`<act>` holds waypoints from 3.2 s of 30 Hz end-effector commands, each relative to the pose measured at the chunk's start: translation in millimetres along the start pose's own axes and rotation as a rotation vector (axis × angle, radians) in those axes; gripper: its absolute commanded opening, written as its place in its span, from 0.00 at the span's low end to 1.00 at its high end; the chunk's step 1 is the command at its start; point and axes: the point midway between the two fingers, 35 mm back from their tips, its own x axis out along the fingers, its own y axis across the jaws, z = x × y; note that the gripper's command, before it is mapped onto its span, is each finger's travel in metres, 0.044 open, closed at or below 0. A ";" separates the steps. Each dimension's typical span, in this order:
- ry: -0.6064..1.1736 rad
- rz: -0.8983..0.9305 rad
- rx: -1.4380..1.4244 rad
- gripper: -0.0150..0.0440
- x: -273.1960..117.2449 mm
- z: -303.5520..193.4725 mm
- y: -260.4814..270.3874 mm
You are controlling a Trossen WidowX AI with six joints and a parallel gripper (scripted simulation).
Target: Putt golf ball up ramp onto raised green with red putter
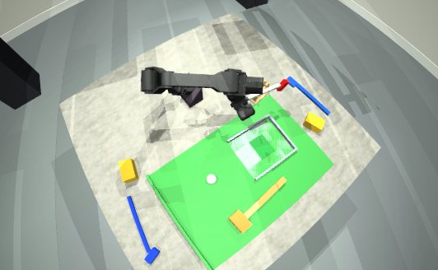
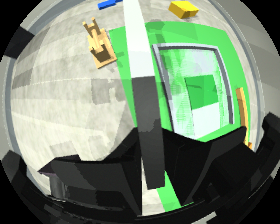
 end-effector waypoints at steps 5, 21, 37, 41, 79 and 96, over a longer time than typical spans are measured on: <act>0.009 -0.037 0.237 0.25 -20.6 -49.1 -18.9; 0.039 -0.114 0.700 0.25 -51.7 -153.3 -31.7; 0.066 -0.195 1.124 0.25 -73.3 -248.4 -9.6; 0.085 -0.227 1.247 0.25 -78.1 -272.9 1.1; 0.188 -0.218 1.461 0.25 -25.1 -307.1 7.1; 0.190 -0.215 1.468 0.25 -18.4 -309.5 6.8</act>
